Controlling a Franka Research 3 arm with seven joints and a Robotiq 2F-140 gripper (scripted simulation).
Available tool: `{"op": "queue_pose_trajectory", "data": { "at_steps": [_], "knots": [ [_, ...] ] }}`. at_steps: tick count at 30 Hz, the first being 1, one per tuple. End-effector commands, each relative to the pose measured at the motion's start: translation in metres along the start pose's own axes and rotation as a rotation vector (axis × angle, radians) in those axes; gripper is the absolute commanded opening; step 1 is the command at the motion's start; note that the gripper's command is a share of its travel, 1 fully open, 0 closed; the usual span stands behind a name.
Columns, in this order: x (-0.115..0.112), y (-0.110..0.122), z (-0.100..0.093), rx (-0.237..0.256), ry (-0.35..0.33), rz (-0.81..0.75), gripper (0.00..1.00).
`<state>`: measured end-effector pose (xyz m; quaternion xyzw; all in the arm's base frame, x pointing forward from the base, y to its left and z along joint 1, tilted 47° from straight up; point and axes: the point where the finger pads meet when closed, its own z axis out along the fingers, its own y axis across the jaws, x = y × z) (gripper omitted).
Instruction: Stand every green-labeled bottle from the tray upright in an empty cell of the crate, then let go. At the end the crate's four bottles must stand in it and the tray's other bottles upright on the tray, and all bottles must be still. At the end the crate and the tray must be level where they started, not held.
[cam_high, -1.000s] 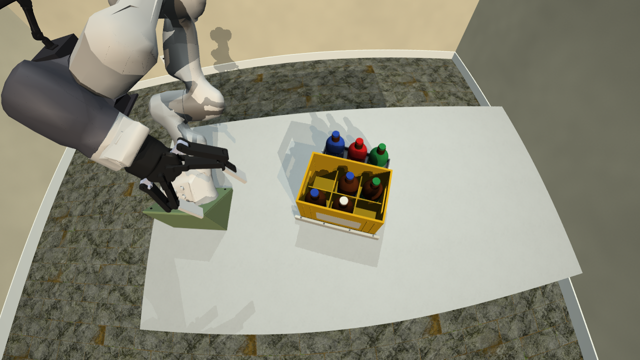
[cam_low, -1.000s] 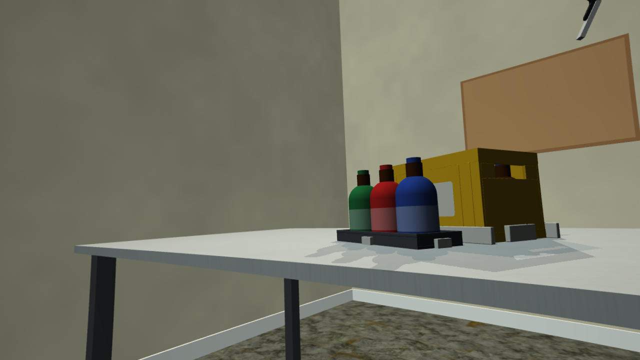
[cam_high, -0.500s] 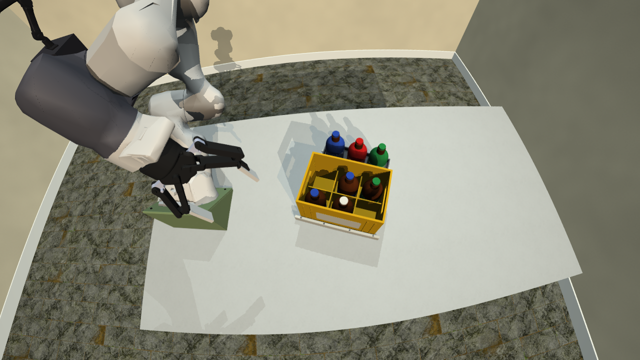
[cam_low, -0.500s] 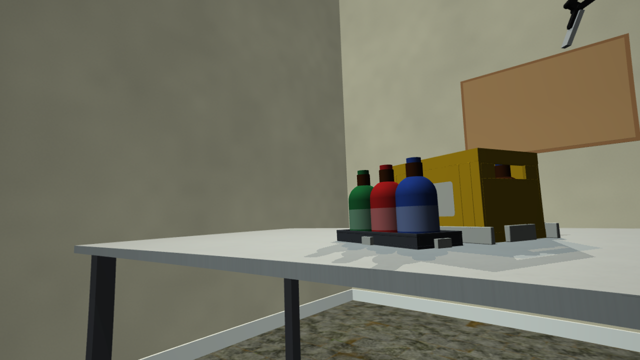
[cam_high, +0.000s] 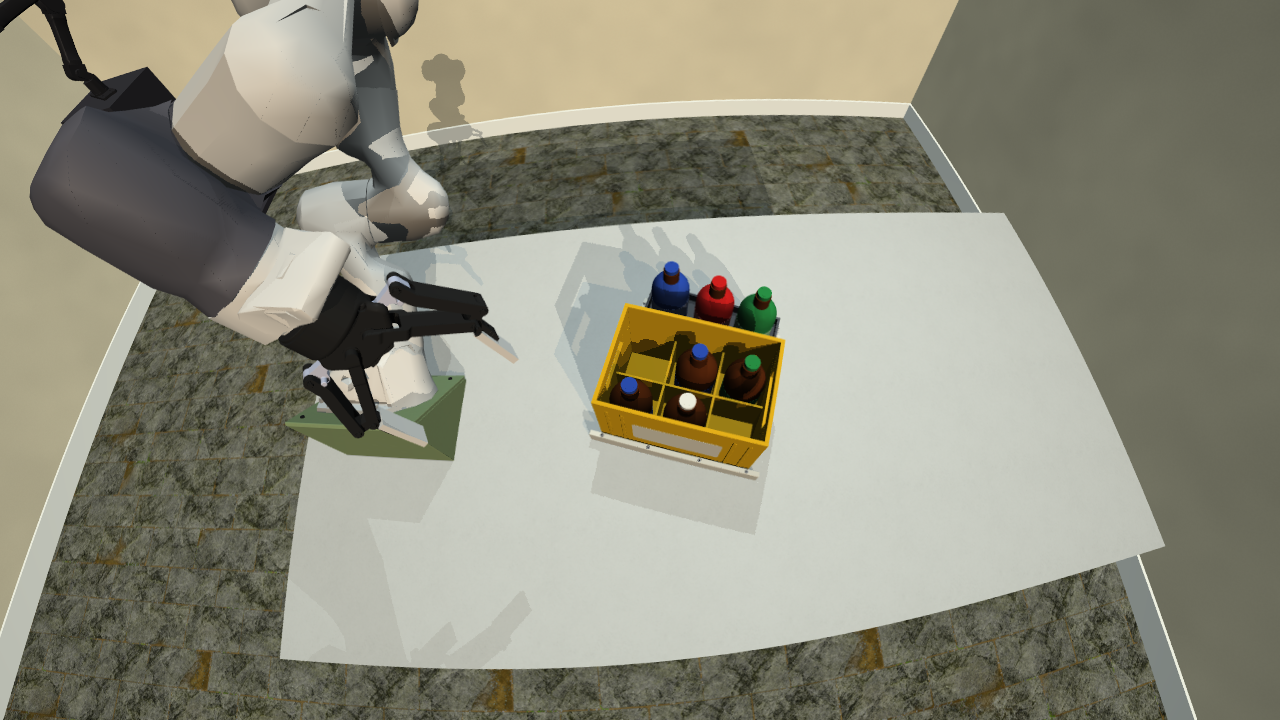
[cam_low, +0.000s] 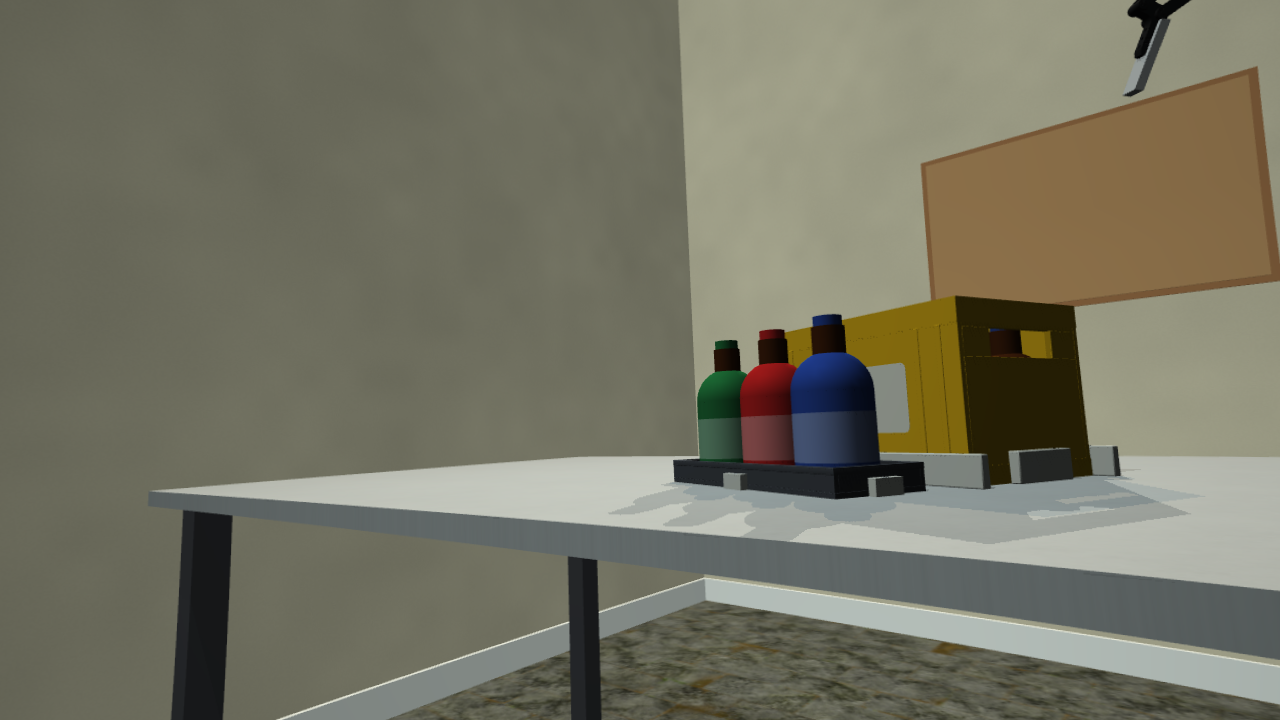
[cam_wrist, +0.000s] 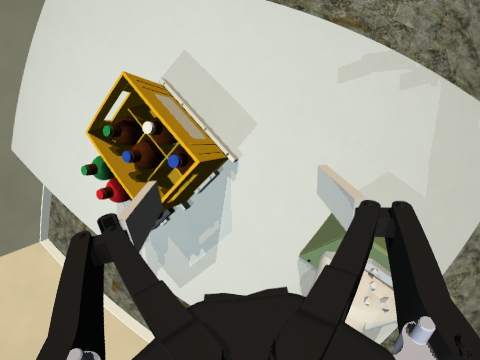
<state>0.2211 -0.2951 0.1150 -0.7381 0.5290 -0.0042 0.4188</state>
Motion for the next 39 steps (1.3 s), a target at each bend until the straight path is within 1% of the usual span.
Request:
{"op": "queue_pose_trajectory", "data": {
  "at_steps": [1, 3, 4, 29, 30, 39],
  "knots": [
    [0.0, 0.001, 0.0, -0.004, -0.001, -0.01, 1.0],
    [0.0, 0.001, 0.0, -0.004, -0.001, -0.01, 1.0],
    [0.013, -0.015, 0.013, -0.042, -0.038, -0.153, 1.0],
    [0.013, -0.015, 0.013, -0.042, -0.038, -0.153, 1.0],
    [0.027, -0.036, 0.032, -0.08, -0.086, -0.33, 1.0],
    [0.027, -0.036, 0.032, -0.08, -0.086, -0.33, 1.0]
  ]
}}
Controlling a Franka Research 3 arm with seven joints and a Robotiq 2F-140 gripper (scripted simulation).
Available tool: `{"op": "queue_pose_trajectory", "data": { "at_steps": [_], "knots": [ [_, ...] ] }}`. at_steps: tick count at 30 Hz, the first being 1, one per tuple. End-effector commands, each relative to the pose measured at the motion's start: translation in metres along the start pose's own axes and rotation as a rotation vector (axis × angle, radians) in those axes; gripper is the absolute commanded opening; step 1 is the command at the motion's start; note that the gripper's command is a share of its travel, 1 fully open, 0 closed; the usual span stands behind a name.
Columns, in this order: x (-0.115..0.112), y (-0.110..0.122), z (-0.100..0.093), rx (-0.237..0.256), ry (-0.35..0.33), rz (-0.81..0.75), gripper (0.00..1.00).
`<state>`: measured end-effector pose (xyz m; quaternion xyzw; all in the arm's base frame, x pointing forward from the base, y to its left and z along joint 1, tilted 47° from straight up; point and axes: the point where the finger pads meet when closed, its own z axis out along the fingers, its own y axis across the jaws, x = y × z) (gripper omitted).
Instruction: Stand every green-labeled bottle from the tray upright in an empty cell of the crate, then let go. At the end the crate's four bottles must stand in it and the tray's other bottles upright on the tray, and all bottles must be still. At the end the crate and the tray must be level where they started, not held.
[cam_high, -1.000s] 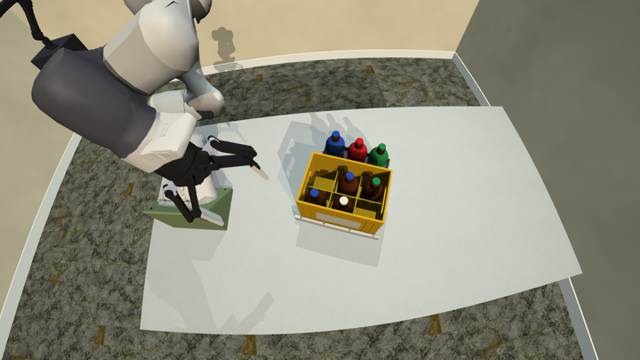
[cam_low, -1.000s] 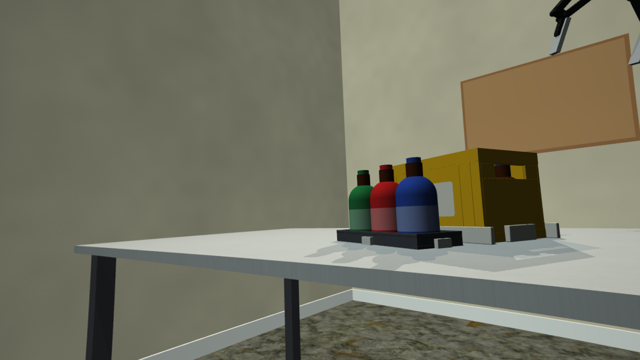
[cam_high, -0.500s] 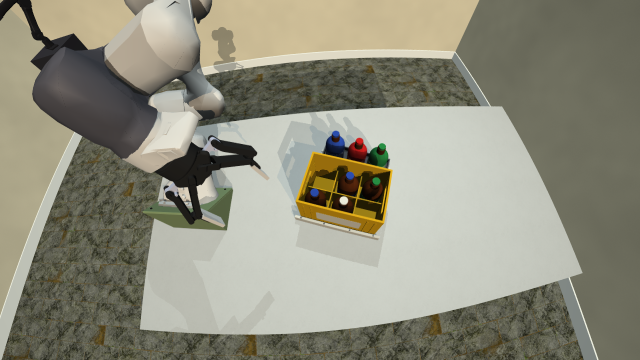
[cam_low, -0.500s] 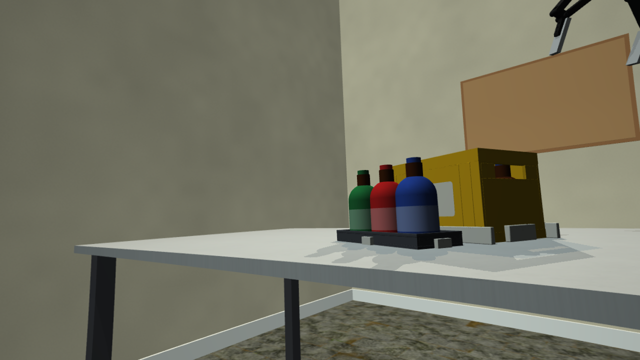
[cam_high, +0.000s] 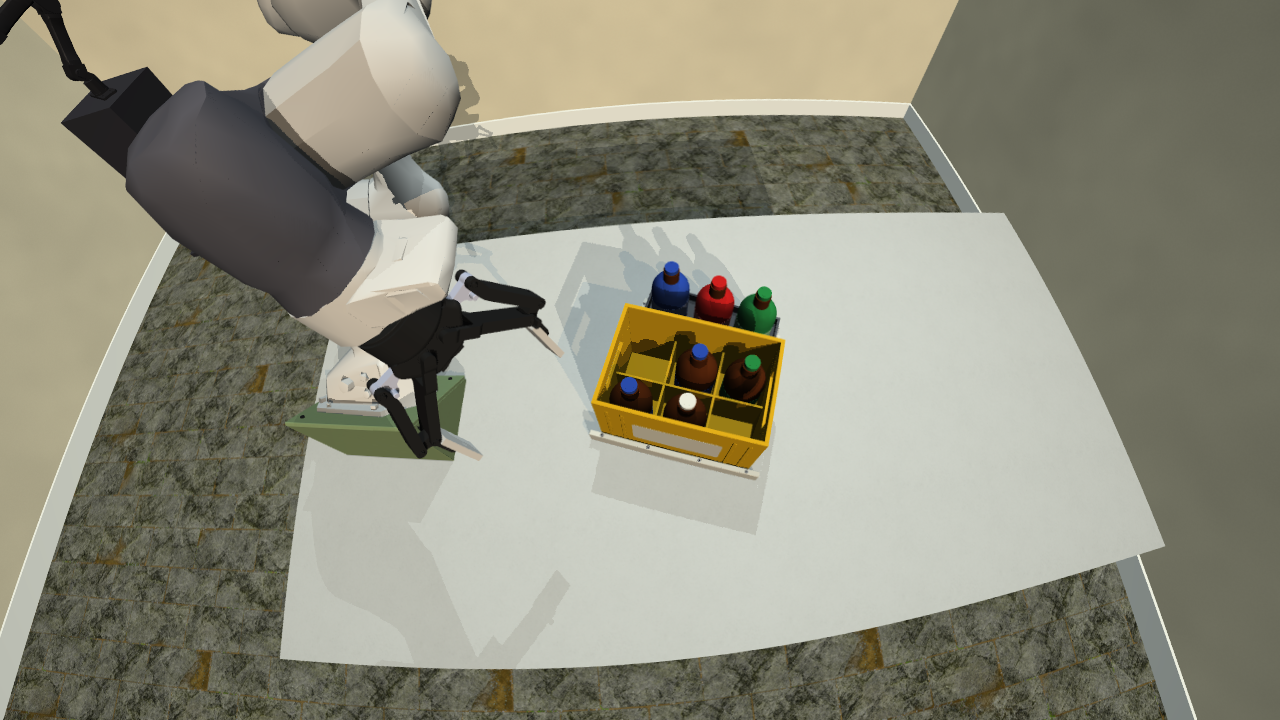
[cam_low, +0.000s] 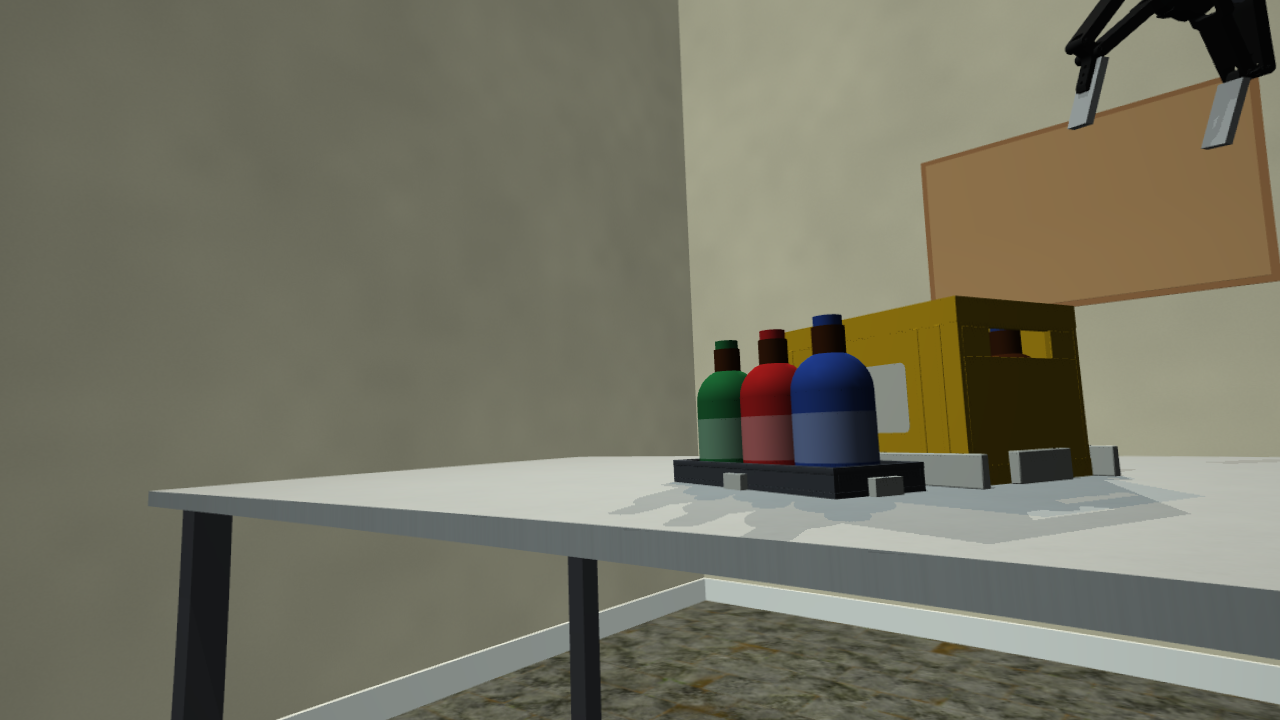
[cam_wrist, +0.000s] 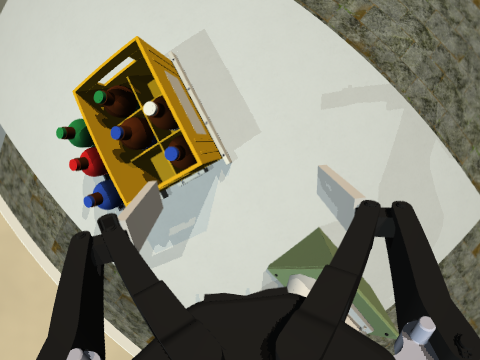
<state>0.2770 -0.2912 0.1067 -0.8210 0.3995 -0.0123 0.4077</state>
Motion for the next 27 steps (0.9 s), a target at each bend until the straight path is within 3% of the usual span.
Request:
{"op": "queue_pose_trajectory", "data": {
  "at_steps": [1, 18, 19, 27],
  "knots": [
    [0.001, 0.003, -0.001, -0.005, 0.001, -0.043, 1.0],
    [0.001, 0.003, -0.001, -0.005, 0.001, -0.043, 1.0],
    [0.023, -0.021, 0.02, -0.036, -0.053, -0.243, 1.0],
    [0.023, -0.021, 0.02, -0.036, -0.053, -0.243, 1.0]
  ]
}}
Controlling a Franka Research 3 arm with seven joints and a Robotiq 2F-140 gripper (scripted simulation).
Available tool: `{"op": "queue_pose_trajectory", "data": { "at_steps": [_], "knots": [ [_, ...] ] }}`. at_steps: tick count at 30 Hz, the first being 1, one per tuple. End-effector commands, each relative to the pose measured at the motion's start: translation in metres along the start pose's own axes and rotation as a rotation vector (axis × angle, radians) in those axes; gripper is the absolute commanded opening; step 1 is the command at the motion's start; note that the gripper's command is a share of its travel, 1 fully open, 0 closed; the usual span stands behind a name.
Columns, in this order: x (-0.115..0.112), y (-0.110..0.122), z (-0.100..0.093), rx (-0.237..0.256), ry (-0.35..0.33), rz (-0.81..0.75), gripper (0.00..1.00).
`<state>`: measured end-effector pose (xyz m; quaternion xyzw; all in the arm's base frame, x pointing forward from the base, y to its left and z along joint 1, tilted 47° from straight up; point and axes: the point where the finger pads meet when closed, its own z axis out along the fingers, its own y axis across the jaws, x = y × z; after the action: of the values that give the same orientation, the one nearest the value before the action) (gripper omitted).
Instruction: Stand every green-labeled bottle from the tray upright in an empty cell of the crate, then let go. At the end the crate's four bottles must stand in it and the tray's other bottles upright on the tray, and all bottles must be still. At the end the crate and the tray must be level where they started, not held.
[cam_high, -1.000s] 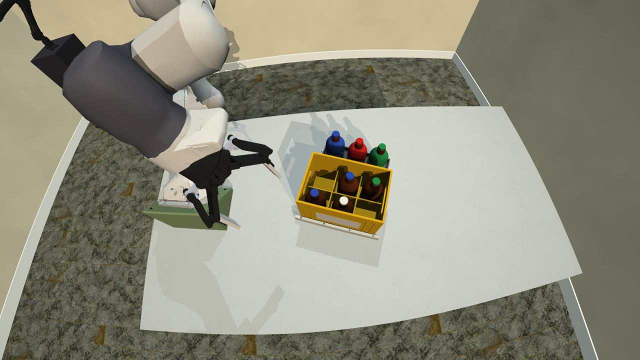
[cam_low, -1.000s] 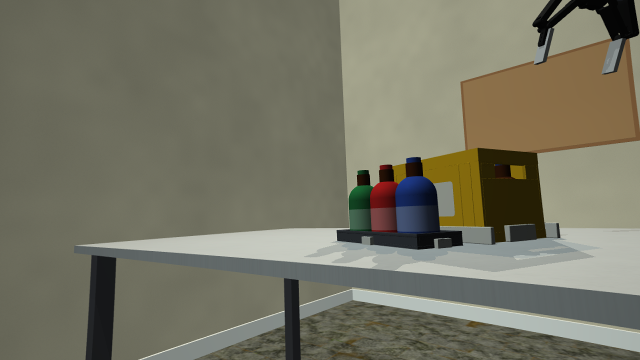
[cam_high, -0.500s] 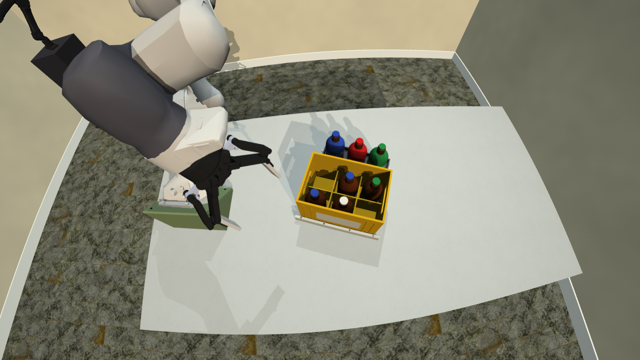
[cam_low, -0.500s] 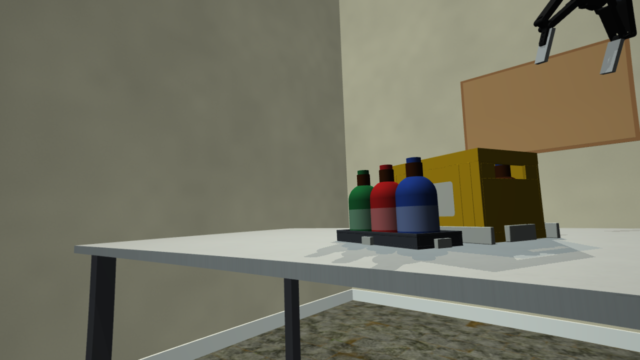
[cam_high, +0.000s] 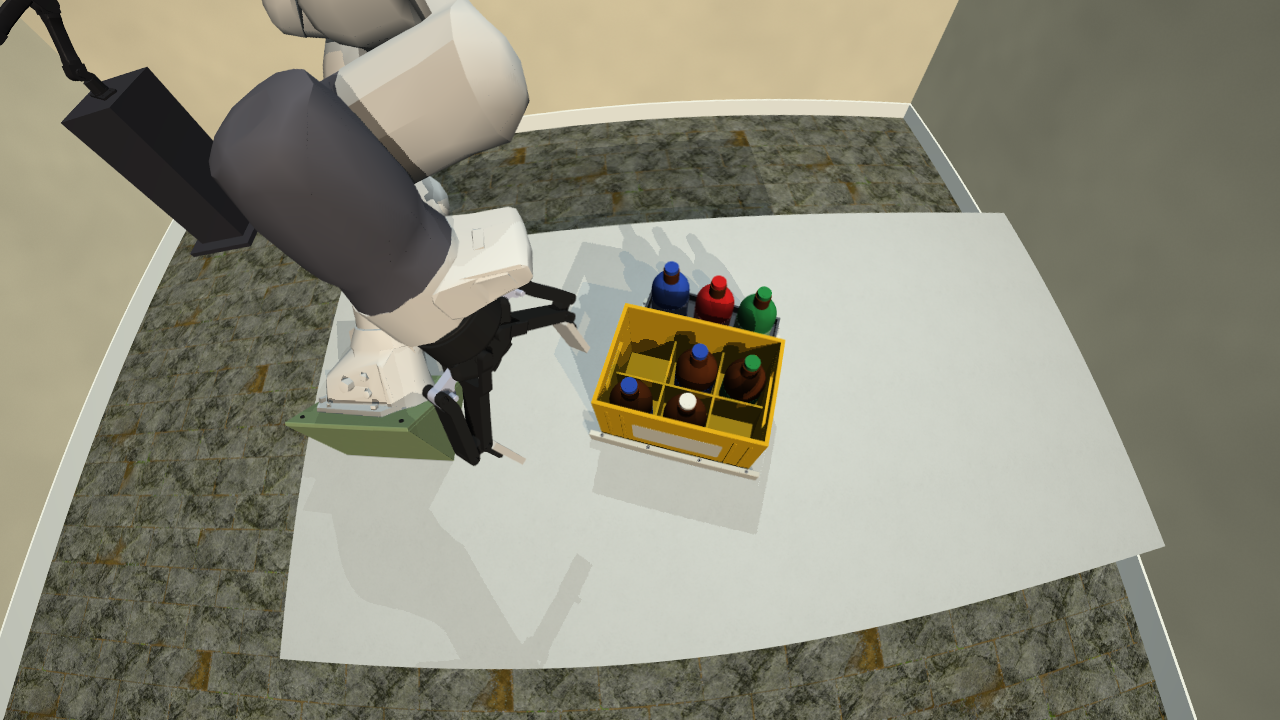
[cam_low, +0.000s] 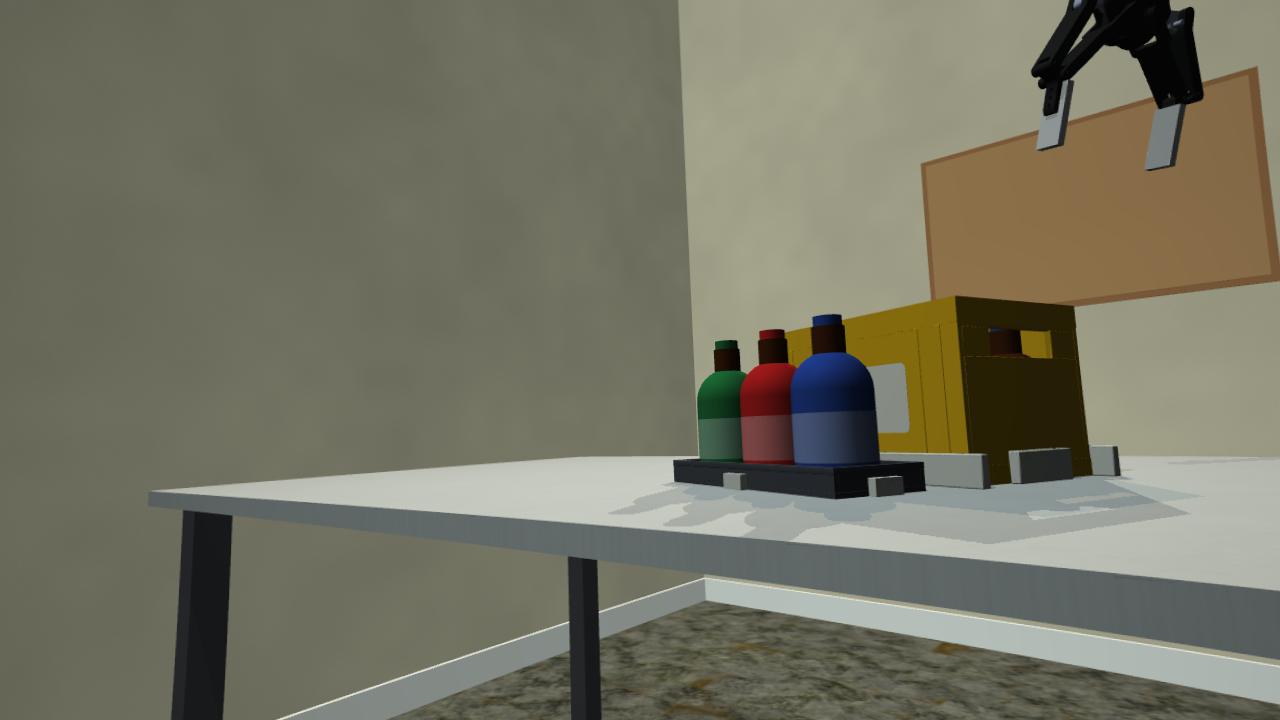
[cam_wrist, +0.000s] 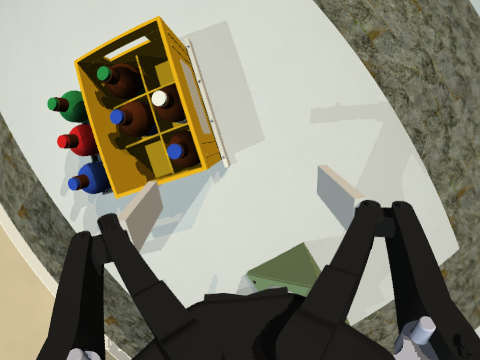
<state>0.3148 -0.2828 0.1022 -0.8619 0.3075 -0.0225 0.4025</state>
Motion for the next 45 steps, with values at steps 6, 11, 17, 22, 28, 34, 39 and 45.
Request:
{"op": "queue_pose_trajectory", "data": {
  "at_steps": [6, 11, 17, 22, 28, 34, 39, 45],
  "knots": [
    [0.001, 0.004, -0.002, -0.006, 0.002, -0.05, 1.0],
    [0.001, 0.004, -0.002, -0.006, 0.002, -0.05, 1.0],
    [0.001, 0.004, -0.002, -0.006, 0.002, -0.05, 1.0],
    [0.001, 0.004, -0.002, -0.006, 0.002, -0.05, 1.0],
    [0.028, -0.02, 0.021, -0.025, -0.053, -0.26, 1.0],
    [0.028, -0.02, 0.021, -0.025, -0.053, -0.26, 1.0],
    [0.028, -0.02, 0.021, -0.025, -0.053, -0.26, 1.0],
    [0.028, -0.02, 0.021, -0.025, -0.053, -0.26, 1.0]
  ]
}}
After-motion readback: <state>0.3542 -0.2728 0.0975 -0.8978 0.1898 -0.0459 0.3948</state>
